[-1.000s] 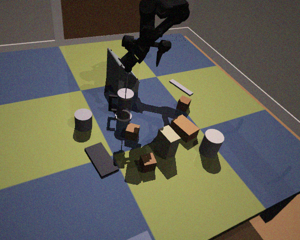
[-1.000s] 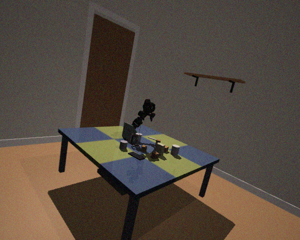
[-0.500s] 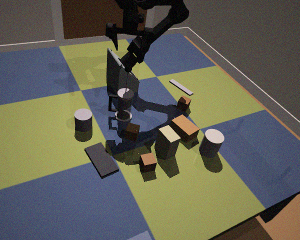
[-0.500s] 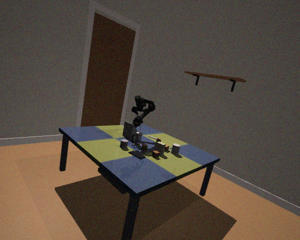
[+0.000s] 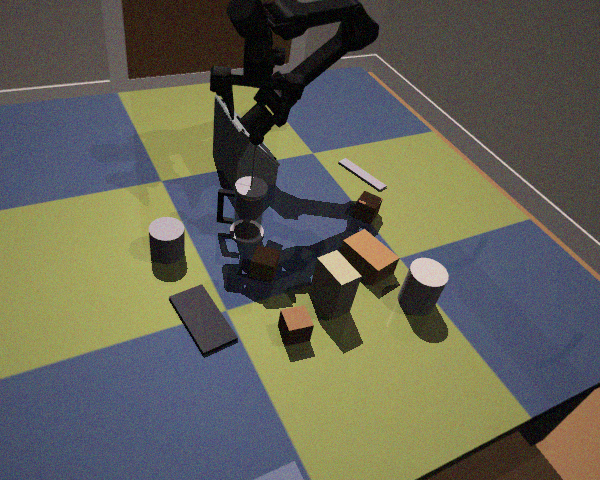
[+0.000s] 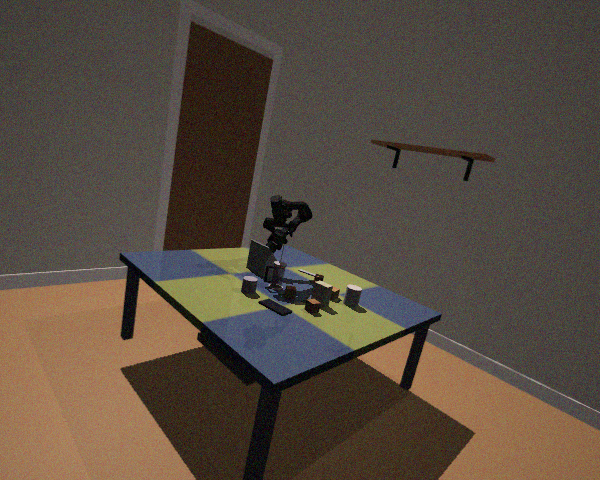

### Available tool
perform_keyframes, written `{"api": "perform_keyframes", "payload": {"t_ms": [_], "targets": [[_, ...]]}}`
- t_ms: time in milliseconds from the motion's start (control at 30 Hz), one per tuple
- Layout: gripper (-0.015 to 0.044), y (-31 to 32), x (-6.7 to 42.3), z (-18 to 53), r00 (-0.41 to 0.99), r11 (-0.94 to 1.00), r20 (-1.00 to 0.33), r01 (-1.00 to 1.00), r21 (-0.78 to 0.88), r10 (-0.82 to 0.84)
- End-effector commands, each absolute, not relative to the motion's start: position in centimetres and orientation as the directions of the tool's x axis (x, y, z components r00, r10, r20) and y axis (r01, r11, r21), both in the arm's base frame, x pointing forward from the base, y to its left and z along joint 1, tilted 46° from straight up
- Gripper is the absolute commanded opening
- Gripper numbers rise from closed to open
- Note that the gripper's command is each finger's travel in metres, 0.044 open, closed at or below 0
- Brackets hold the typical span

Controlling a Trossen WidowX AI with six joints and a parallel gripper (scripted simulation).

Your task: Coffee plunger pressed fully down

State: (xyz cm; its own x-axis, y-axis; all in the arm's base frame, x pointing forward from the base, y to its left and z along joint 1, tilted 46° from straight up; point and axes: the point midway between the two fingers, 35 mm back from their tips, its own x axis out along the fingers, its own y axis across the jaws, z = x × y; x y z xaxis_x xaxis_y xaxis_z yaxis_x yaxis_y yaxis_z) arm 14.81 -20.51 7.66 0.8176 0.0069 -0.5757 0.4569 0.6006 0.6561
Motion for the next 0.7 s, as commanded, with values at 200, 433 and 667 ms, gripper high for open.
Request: {"api": "perform_keyframes", "payload": {"t_ms": [200, 433, 667], "targets": [[0.0440, -20.1, 16.1, 6.4, 0.817, 0.593, -0.576, 0.456, 0.664, 0.016], [0.0440, -20.1, 17.0, 5.9, 0.818, 0.593, -0.574, 0.455, 0.664, 0.016], [0.0440, -20.0, 17.8, 5.5, 0.821, 0.593, -0.571, 0.452, 0.666, 0.016]]}}
